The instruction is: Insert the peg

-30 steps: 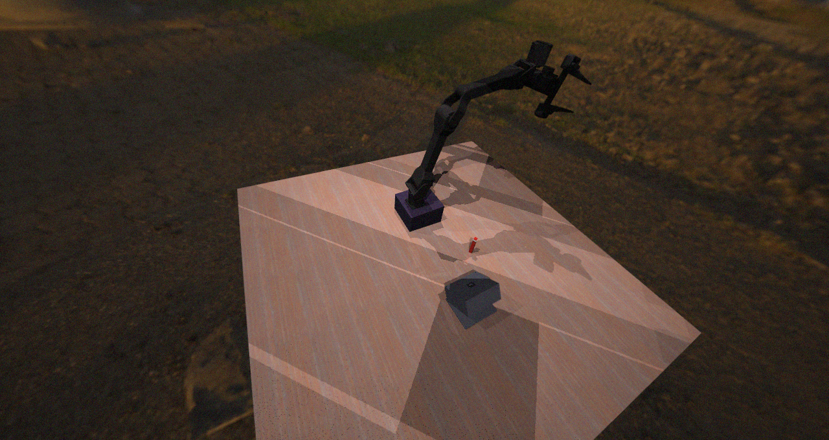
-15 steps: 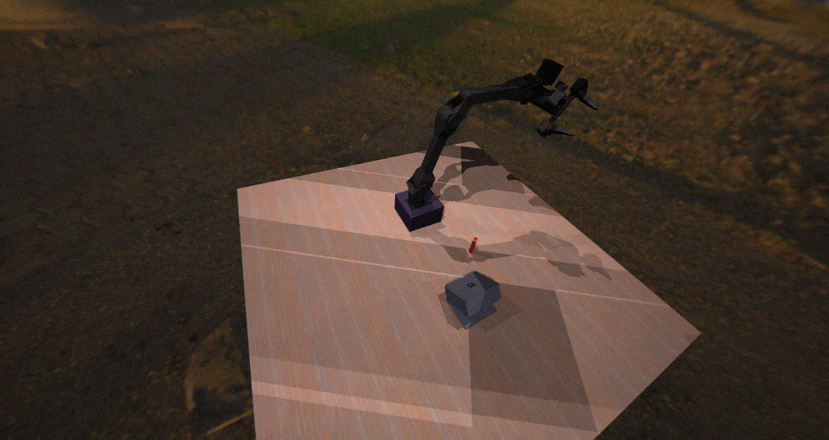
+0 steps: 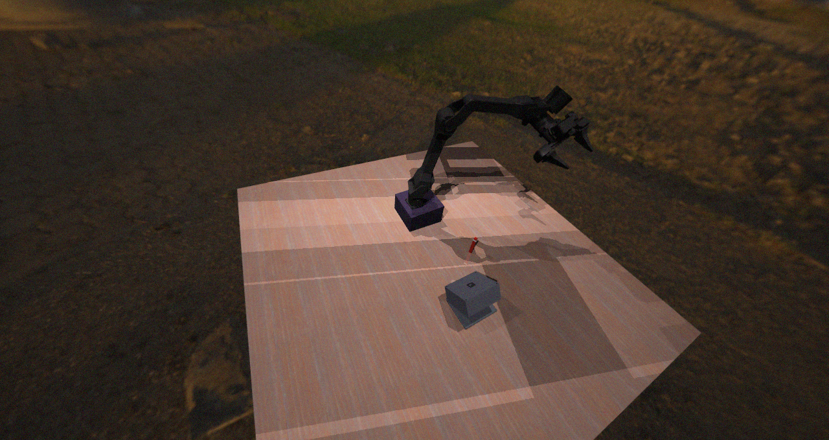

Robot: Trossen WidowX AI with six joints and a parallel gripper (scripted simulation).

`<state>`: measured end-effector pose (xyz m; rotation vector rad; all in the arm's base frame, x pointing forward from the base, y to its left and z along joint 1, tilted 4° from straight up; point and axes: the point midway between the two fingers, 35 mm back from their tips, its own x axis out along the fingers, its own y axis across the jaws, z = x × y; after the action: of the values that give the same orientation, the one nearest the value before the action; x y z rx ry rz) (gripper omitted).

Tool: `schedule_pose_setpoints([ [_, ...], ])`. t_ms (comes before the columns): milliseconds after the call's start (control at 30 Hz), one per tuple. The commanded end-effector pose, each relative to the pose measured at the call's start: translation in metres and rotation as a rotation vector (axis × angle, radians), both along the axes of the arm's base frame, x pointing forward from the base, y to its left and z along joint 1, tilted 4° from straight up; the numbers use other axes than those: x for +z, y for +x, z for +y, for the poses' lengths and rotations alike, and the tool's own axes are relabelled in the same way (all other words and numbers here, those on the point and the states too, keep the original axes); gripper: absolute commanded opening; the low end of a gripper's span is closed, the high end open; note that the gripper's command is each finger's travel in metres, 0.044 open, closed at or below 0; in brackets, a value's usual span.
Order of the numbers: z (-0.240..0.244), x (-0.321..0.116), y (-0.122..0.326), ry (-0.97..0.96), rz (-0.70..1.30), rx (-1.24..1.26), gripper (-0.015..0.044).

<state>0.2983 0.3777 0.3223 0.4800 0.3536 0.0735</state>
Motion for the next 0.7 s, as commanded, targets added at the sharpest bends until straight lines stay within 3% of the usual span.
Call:
schedule_pose_setpoints([
  [0,-0.016,-0.024,0.013,-0.123,0.056,0.029,0.0440],
  [667,-0.105,-0.137,0.047,-0.570,0.395,0.190,0.0440],
])
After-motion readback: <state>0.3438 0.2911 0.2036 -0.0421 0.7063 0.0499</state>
